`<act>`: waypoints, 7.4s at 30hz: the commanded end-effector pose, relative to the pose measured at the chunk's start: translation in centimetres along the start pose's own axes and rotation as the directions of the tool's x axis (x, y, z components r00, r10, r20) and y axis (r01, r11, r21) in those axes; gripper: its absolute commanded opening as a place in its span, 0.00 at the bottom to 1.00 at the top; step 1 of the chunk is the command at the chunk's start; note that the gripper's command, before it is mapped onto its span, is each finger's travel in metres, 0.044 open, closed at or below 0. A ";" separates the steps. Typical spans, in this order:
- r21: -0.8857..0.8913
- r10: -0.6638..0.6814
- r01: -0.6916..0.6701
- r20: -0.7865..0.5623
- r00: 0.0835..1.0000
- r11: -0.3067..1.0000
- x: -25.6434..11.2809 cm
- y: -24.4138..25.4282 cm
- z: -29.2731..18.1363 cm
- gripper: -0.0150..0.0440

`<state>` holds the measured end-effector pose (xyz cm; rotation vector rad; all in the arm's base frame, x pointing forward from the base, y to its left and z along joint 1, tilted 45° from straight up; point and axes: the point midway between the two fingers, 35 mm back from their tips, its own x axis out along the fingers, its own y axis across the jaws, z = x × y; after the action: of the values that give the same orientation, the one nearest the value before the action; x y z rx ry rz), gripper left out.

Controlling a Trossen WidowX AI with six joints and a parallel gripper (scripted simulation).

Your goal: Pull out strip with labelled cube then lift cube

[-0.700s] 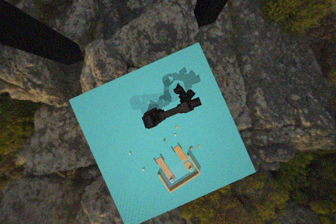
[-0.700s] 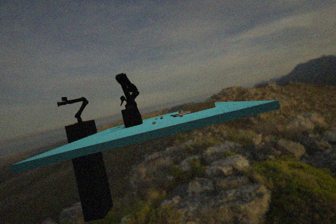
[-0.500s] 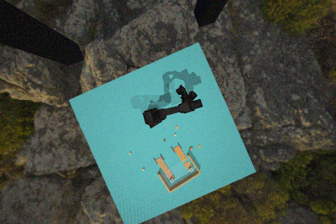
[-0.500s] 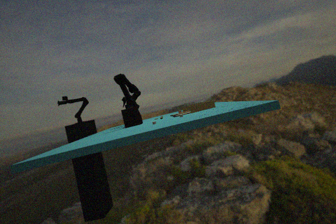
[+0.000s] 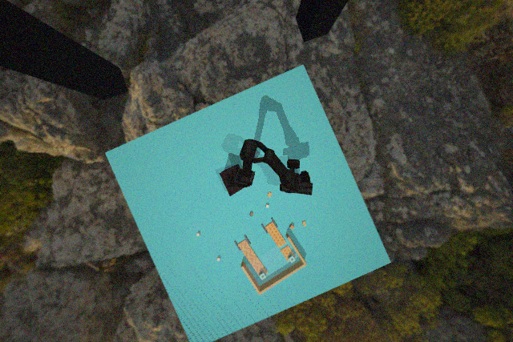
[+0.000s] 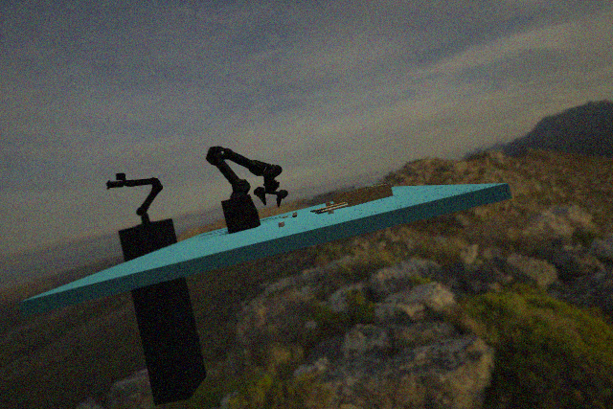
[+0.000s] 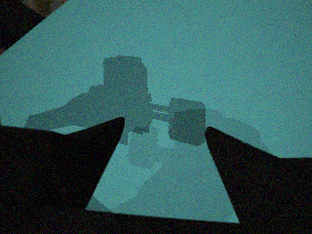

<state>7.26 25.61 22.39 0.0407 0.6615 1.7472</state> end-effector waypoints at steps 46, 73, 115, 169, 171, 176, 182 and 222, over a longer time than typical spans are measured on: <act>0.822 -0.911 0.453 0.178 0.372 0.346 -29.3 -24.3 -15.9 0.93; 0.758 -0.508 0.521 -0.293 0.810 0.393 -28.3 -38.6 -23.6 0.25; 0.748 -0.352 0.481 -0.344 0.870 0.458 -22.5 -41.1 -26.5 0.25; 0.749 -0.351 0.479 -0.342 0.872 0.459 -19.8 -41.9 -27.2 0.25; 0.749 -0.351 0.479 -0.342 0.872 0.459 -19.8 -41.9 -27.2 0.25; 0.749 -0.351 0.479 -0.342 0.872 0.459 -19.8 -41.9 -27.3 0.25; 0.749 -0.351 0.479 -0.342 0.872 0.459 -19.7 -41.9 -27.3 0.25; 0.749 -0.350 0.479 -0.343 0.872 0.458 -19.2 -38.9 -29.6 0.25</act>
<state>37.60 1.35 -13.40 0.3749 1.4151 0.8245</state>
